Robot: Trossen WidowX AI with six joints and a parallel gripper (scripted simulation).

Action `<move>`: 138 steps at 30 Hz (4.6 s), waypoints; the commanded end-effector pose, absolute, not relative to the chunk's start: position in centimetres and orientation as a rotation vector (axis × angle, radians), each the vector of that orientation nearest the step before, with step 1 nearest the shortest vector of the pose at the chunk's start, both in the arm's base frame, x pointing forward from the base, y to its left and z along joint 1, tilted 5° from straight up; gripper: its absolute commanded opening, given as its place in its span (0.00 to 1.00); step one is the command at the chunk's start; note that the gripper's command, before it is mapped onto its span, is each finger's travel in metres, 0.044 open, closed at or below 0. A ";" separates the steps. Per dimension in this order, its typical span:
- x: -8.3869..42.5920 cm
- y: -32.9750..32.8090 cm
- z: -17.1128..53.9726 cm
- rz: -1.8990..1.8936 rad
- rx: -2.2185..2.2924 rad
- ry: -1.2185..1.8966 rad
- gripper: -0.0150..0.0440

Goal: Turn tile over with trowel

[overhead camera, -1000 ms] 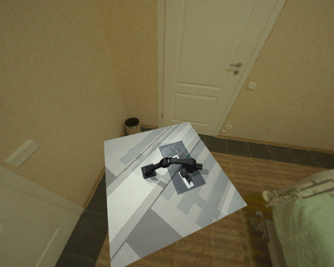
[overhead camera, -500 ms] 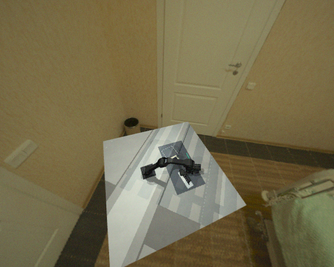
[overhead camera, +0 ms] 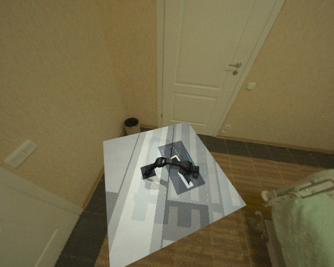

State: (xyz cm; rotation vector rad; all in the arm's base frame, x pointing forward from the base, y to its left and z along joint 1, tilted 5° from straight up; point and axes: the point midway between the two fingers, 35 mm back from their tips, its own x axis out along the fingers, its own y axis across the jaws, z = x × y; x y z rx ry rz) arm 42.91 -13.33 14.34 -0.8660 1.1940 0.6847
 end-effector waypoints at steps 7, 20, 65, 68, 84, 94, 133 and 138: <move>42.7 -13.6 13.5 0.455 -0.555 1.177 0.76; 42.1 -13.6 12.5 0.210 -0.161 1.124 0.76; 37.1 -12.1 9.5 -0.341 1.297 0.785 0.76; 37.0 -12.0 9.5 -0.346 1.318 0.780 0.76; 38.3 -11.8 8.4 -0.345 1.318 0.780 0.76; 39.5 -11.5 7.4 -0.345 1.319 0.779 0.76; 41.3 -10.8 5.5 -0.343 1.320 0.777 0.29; 41.3 -10.8 5.5 -0.343 1.320 0.777 0.25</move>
